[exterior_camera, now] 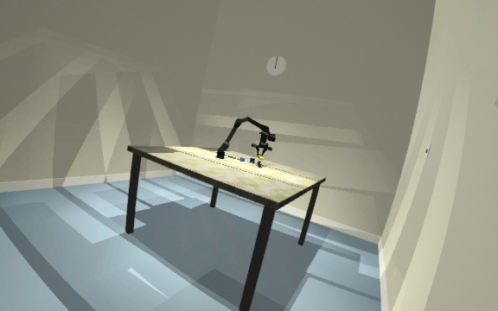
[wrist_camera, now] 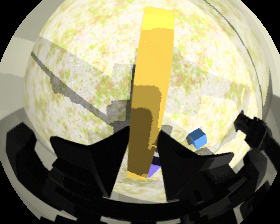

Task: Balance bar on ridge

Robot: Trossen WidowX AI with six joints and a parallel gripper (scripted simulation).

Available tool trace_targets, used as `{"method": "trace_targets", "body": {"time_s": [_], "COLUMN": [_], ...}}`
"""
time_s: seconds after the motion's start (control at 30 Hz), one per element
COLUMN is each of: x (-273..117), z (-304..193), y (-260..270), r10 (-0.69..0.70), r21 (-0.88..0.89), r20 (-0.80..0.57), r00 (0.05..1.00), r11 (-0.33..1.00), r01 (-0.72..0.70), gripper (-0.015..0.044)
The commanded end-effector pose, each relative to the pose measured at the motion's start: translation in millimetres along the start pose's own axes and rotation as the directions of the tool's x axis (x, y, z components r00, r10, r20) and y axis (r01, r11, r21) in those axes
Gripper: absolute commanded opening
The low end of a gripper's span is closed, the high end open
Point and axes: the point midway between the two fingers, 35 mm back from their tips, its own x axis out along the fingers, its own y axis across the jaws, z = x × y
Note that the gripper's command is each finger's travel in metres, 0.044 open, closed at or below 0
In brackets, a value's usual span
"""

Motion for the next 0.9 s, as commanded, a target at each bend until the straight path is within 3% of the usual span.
{"method": "trace_targets", "body": {"time_s": [0.0, 0.87], "x": [5, 26], "z": [0, 1], "y": [0, -1], "r10": [0.001, 0.001], "r21": [0.005, 0.005], "r20": [0.002, 0.002], "r00": [1.0, 1.0], "r11": [1.0, 1.0], "r01": [-0.001, -0.001], "gripper": [0.0, 0.0]}}
